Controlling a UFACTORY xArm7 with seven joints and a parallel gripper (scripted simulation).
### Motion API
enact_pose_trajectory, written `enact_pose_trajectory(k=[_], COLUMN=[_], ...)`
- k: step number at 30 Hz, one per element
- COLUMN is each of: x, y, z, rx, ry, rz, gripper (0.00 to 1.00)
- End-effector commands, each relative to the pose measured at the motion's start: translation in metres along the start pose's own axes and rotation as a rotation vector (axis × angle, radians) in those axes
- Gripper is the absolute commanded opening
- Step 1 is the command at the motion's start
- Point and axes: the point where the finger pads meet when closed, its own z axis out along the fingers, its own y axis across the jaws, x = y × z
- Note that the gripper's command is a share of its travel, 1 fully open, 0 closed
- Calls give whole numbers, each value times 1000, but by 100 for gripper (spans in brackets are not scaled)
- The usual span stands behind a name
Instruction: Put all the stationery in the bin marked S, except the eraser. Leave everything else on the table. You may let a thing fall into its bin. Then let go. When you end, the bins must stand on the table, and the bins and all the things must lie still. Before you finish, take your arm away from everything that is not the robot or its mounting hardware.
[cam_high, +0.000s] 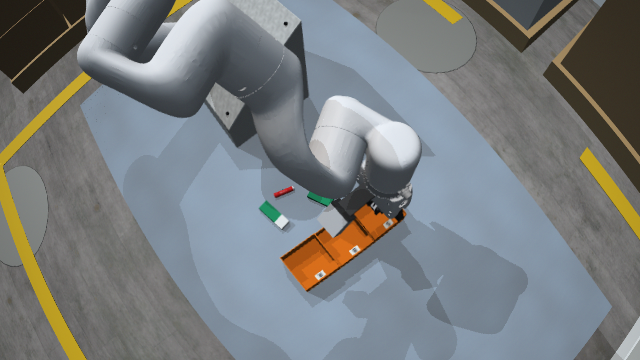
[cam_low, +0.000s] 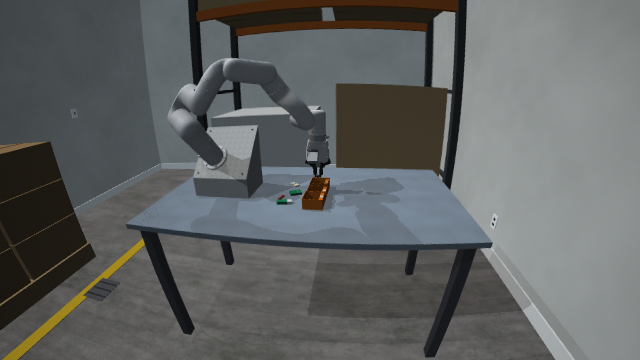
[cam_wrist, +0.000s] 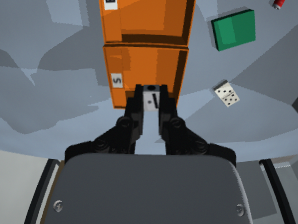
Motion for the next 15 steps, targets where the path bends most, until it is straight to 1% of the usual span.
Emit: enact_pose_trajectory(k=[1, 11, 15], x=[-1, -1, -1], y=[-1, -1, -1], z=[-2, -2, 4], rx=[6, 6, 6], ry=[2, 2, 2], rz=[30, 30, 30], gripper=[0, 0, 0])
